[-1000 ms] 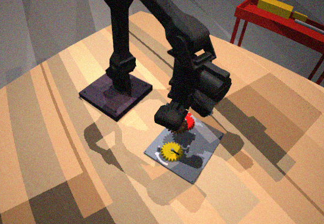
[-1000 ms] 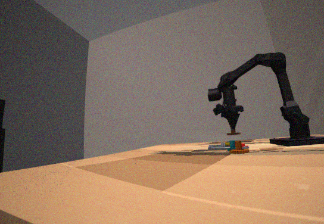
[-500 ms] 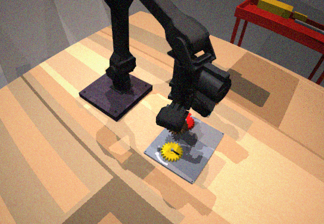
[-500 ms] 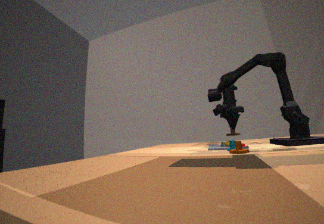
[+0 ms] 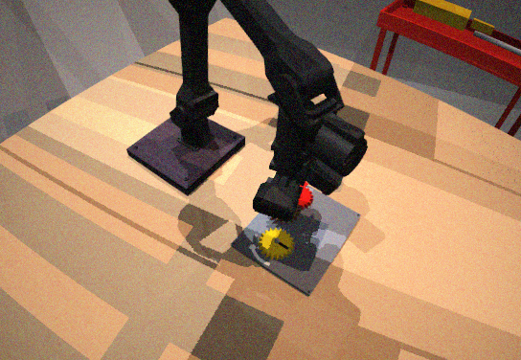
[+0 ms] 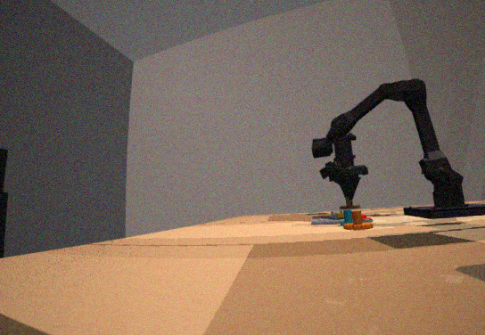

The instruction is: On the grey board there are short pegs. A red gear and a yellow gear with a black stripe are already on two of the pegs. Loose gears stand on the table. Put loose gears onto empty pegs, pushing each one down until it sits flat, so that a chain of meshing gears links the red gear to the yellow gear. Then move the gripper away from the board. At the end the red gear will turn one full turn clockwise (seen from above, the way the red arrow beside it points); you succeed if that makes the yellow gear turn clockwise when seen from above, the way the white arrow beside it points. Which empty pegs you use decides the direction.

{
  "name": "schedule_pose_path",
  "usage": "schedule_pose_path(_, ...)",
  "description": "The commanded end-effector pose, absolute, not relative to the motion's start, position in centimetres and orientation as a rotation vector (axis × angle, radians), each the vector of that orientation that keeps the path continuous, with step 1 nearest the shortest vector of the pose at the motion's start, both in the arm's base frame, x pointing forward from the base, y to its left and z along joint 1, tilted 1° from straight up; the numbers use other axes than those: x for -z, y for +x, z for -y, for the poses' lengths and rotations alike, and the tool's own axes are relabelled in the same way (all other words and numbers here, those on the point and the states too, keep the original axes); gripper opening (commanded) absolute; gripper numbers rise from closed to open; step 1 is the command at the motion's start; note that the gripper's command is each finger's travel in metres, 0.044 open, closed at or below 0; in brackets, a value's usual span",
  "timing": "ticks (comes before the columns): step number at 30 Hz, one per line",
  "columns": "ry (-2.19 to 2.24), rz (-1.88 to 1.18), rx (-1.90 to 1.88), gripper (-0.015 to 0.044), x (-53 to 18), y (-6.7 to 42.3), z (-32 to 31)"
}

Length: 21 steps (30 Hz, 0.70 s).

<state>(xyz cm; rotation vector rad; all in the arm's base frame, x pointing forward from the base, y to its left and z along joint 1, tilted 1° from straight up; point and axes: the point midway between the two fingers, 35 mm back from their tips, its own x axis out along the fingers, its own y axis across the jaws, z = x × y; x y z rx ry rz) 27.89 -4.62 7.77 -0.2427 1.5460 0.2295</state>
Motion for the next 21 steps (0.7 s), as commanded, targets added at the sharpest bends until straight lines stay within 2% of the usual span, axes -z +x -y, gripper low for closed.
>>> schedule_pose_path(1, -0.211, -1.557, -0.198, 0.0, -6.9, 27.8, 4.6)
schedule_pose_path(21, -0.073, -1.565, -0.06, 0.0, -5.6, 27.8, 4.7)
